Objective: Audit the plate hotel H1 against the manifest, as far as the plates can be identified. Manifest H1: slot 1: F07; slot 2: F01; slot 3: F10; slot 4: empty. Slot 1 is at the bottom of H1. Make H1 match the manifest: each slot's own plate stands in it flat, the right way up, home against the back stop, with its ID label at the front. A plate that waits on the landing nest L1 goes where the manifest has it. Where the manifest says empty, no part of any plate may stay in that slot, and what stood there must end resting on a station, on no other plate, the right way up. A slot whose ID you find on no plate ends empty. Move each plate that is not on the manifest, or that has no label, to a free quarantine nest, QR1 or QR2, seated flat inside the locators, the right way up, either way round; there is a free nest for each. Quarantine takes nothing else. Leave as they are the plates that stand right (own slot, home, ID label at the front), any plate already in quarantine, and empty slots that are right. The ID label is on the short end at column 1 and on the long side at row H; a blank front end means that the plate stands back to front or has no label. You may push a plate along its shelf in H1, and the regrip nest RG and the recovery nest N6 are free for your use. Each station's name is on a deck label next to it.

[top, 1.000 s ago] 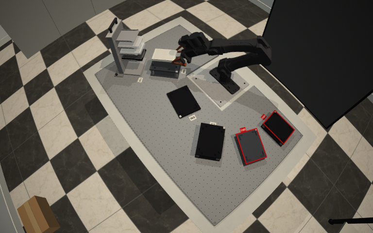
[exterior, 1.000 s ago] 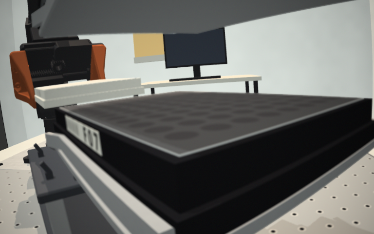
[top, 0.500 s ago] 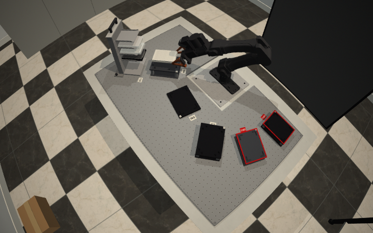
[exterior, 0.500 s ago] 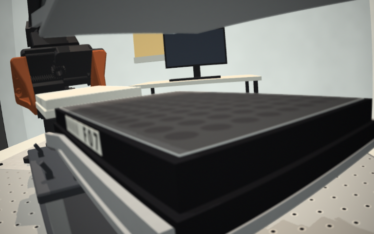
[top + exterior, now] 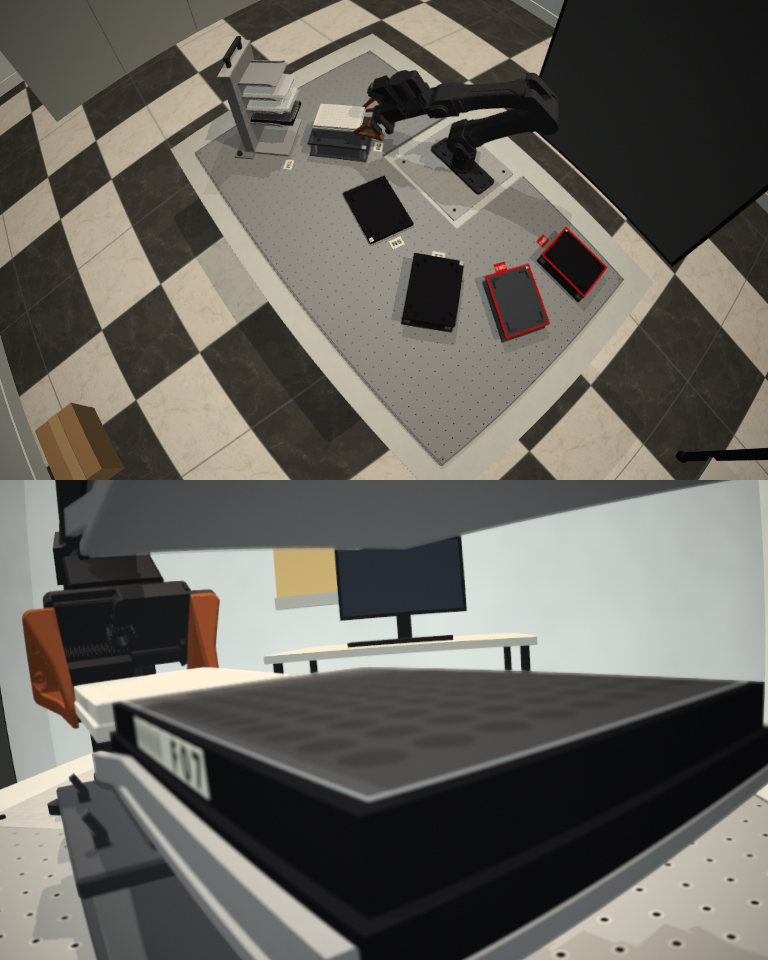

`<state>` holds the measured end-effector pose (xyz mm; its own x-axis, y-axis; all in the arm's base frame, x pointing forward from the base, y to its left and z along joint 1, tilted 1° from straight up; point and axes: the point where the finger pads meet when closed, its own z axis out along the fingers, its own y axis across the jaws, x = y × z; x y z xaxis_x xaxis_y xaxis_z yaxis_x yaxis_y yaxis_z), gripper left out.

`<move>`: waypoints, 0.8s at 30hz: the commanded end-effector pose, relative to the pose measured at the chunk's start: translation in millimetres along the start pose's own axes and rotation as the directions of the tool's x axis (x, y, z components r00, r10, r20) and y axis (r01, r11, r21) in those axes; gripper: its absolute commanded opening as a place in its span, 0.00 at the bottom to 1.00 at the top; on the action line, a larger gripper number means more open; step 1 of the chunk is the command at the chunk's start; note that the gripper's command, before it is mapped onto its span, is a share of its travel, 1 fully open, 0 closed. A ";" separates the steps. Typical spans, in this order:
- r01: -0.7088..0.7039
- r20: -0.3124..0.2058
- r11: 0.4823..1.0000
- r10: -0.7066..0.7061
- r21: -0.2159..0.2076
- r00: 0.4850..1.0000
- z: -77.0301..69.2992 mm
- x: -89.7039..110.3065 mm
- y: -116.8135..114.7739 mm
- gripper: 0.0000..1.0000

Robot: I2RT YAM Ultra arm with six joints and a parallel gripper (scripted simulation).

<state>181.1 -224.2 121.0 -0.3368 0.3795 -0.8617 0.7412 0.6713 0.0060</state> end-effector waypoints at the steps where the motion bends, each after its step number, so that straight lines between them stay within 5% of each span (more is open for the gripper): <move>1: 0.012 0.065 1.000 -0.012 0.003 0.998 -2.1 -24.1 -0.4 0.86; 6: 0.007 0.025 1.000 -0.007 0.000 1.000 2.8 -1.7 0.4 0.86; 8: 0.010 0.051 1.000 -0.010 0.002 0.999 1.1 -14.0 -0.1 0.86; 11: 0.006 0.015 1.000 -0.006 0.000 1.000 5.6 1.9 0.3 0.86; 14: 0.010 0.051 1.000 -0.010 0.002 0.999 2.4 -10.4 0.0 0.86; 19: 0.006 0.014 1.000 -0.006 -0.001 1.000 7.0 5.3 0.4 0.86; 24: 0.008 0.034 1.000 -0.008 0.001 0.999 6.3 -0.6 0.2 0.86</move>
<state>181.2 -224.6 111.8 -0.3369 0.3797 -0.8616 0.7415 0.6709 0.0058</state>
